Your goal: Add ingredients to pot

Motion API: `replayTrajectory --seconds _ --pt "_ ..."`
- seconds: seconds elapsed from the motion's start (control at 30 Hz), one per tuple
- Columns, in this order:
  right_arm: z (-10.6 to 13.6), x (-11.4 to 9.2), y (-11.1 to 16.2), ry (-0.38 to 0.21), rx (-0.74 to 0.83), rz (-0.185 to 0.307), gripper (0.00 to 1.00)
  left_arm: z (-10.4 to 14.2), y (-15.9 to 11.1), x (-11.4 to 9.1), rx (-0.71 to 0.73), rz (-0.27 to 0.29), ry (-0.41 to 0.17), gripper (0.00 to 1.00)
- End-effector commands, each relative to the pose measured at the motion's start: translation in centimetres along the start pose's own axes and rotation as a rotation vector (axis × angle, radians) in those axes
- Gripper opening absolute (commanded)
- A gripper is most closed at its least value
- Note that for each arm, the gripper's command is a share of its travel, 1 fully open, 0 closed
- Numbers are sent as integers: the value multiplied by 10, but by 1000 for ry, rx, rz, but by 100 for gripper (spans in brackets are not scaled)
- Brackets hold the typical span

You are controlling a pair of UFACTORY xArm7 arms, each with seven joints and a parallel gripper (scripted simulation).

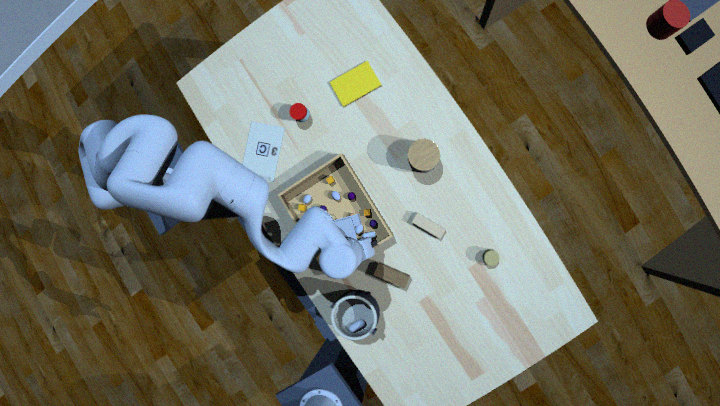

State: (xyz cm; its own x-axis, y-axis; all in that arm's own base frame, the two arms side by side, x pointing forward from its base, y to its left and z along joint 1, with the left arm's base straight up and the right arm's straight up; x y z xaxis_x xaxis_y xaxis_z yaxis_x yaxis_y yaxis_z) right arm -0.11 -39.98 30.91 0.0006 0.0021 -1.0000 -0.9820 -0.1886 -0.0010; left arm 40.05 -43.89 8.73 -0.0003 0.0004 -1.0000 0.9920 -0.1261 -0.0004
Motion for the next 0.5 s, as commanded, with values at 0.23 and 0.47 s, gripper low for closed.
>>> replayTrajectory --seconds 0.23,0.47 --pt "0 -1 0 2 0 0 100 1 0 -6 0 2 -2 0" --pt "0 -1 0 2 0 0 100 1 0 -35 0 2 -2 0"
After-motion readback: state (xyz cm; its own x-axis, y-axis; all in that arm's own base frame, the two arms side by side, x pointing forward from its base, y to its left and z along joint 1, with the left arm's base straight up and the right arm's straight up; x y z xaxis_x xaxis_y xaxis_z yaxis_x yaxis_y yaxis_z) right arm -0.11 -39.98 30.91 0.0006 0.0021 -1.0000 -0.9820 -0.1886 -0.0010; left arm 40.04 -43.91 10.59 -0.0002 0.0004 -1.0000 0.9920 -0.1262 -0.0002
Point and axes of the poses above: on each arm, the point where the finger pads meet when closed, its own x axis out along the fingers, its own y axis across the jaws, z = x × y, the point moved 6 cm from there along -x, back along the fingers, and after that the axes turned 11 degrees about -x, right-handed, at the moved point
